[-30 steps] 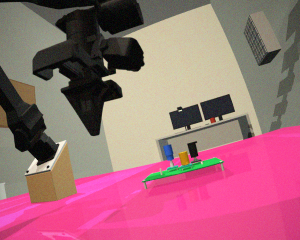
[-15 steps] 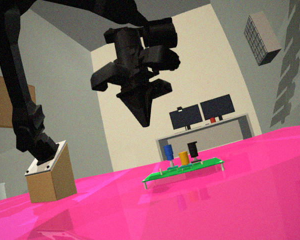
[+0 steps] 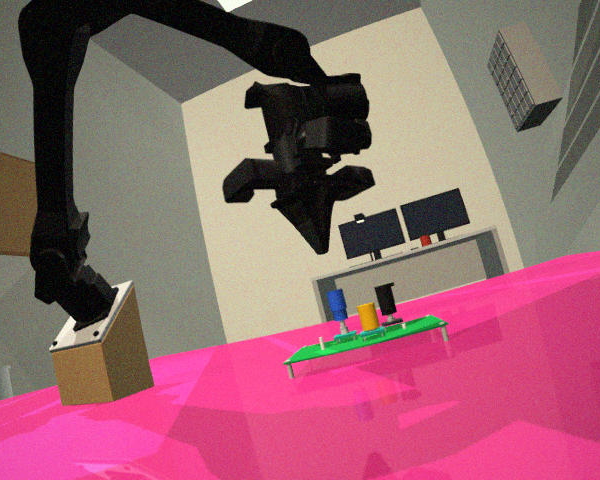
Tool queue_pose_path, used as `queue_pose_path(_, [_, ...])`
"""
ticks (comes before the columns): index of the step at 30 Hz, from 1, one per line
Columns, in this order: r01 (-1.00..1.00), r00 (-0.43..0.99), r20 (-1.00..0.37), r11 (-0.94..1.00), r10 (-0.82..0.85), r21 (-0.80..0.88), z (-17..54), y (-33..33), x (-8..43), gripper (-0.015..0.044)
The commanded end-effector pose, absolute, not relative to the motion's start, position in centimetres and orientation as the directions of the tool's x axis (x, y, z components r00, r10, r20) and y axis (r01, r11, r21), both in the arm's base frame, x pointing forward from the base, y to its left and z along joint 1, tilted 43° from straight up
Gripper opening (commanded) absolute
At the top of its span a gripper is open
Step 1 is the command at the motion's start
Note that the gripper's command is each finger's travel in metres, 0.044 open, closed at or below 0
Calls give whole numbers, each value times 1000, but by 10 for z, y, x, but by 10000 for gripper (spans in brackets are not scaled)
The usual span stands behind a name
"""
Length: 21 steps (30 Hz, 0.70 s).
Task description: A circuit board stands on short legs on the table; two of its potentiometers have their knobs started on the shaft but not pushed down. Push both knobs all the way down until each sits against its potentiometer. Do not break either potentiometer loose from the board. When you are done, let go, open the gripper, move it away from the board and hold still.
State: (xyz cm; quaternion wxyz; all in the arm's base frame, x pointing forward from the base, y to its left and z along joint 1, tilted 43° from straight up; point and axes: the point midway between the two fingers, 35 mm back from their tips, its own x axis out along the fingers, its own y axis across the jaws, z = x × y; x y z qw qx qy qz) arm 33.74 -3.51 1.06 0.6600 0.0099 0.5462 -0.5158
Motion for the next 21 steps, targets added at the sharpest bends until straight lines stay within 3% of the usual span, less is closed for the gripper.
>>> queue_pose_path(1, [700,-125,-733,464,-669,-543,0,-45,337,0])
queue_pose_path(21, [700,-126,-732,463,-670,-544,-17,-61,334,0])
